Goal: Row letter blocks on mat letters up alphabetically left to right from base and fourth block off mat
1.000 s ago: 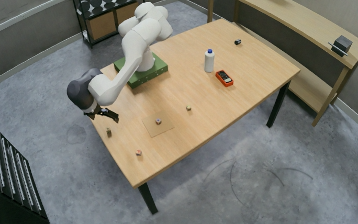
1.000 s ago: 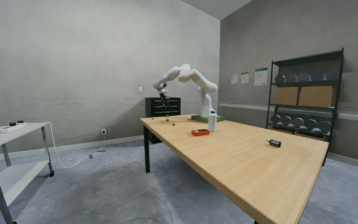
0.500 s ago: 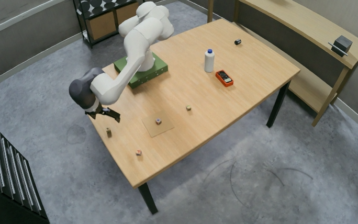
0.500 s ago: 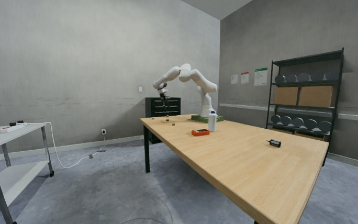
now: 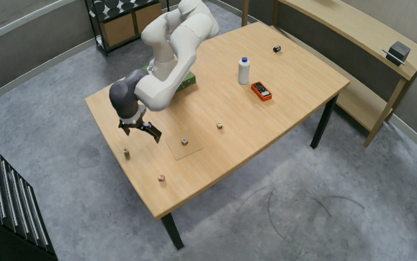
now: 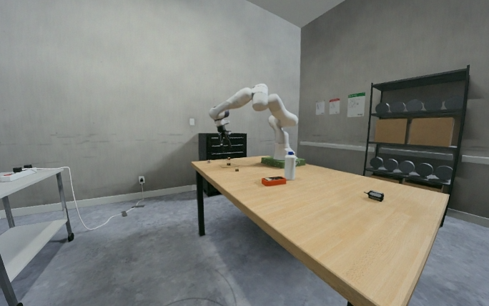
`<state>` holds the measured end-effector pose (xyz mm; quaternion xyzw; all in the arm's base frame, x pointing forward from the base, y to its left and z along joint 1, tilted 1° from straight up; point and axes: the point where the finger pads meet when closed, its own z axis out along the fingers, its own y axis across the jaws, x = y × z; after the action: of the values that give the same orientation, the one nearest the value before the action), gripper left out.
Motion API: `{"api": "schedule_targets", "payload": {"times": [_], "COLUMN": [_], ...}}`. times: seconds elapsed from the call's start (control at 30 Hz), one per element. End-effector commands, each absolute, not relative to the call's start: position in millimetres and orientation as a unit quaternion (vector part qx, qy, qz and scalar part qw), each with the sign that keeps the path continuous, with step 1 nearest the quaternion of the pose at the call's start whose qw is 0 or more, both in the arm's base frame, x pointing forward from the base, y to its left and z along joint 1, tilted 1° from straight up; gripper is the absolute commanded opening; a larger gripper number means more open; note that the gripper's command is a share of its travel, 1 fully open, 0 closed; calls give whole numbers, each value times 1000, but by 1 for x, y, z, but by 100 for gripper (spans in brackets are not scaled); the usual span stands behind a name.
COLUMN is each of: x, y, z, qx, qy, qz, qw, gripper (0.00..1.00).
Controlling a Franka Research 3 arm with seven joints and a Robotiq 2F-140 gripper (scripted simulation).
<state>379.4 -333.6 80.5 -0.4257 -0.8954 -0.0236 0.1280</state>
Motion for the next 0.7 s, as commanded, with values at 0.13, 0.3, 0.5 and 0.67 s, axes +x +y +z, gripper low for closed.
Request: {"api": "schedule_targets", "payload": {"times": [0.13,0.3,0.5,0.67], "x": [400,409,419,425], "y": [-303,-282,-257,-237], "z": [84,87,91,95], "qx": [-500,-521,-546,-566], "qy": [-860,-849,-835,-823], "qz": [1,7,12,13], "qw": [101,86,66,51], "gripper": [100,100,100,100]}}
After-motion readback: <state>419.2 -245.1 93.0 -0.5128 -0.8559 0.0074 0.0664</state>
